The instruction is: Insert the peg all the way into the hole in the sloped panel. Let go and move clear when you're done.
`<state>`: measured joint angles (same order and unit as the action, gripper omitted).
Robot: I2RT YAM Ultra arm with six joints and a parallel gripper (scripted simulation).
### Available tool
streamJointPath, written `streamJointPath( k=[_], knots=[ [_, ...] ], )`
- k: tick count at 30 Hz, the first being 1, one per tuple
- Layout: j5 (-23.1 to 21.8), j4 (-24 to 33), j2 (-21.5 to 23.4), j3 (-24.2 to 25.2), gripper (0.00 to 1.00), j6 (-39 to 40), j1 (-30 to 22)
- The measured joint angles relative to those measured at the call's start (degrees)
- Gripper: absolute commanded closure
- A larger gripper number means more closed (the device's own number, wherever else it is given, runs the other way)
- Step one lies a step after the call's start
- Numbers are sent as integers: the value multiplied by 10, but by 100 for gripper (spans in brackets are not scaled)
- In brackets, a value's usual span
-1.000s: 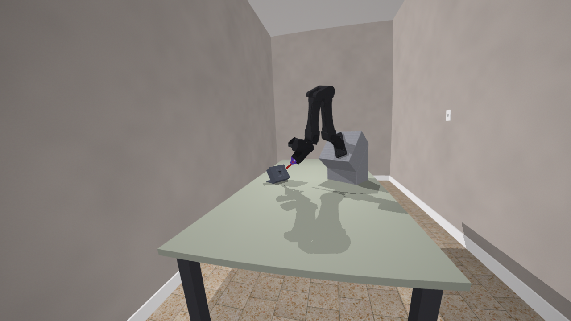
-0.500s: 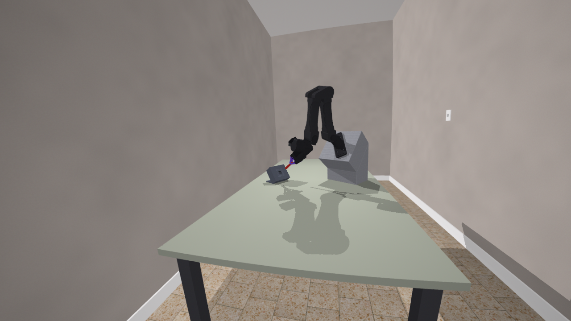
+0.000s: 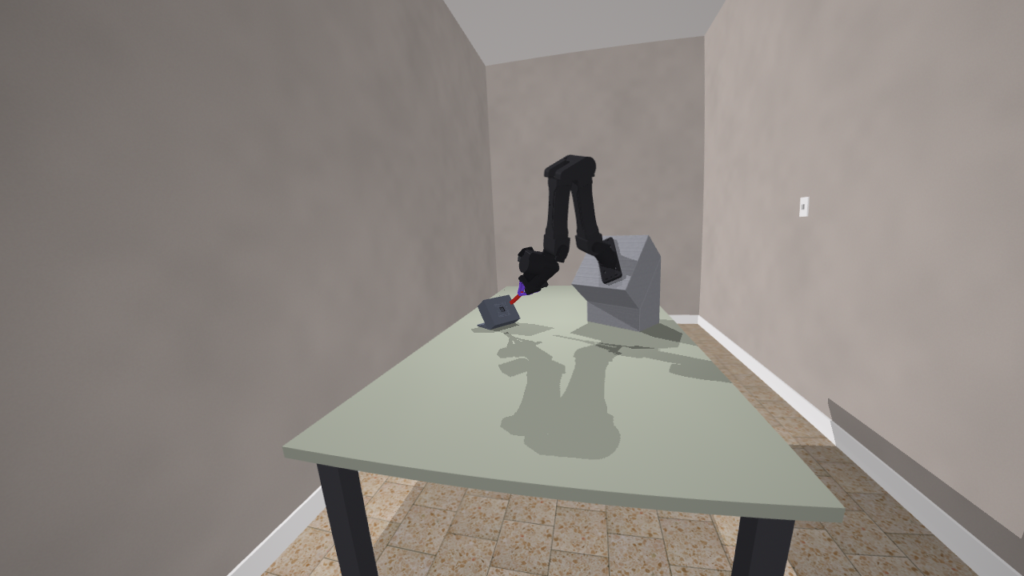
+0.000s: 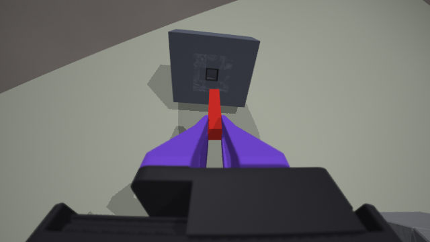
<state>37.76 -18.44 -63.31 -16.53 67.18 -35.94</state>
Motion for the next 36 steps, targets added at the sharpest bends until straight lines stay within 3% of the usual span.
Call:
streamJointPath(
  k=[20,36],
  knots=[
    [-36,-62,-68,-18,100,20,42],
    [-54,-95,-96,-22,100,11,59]
  ],
)
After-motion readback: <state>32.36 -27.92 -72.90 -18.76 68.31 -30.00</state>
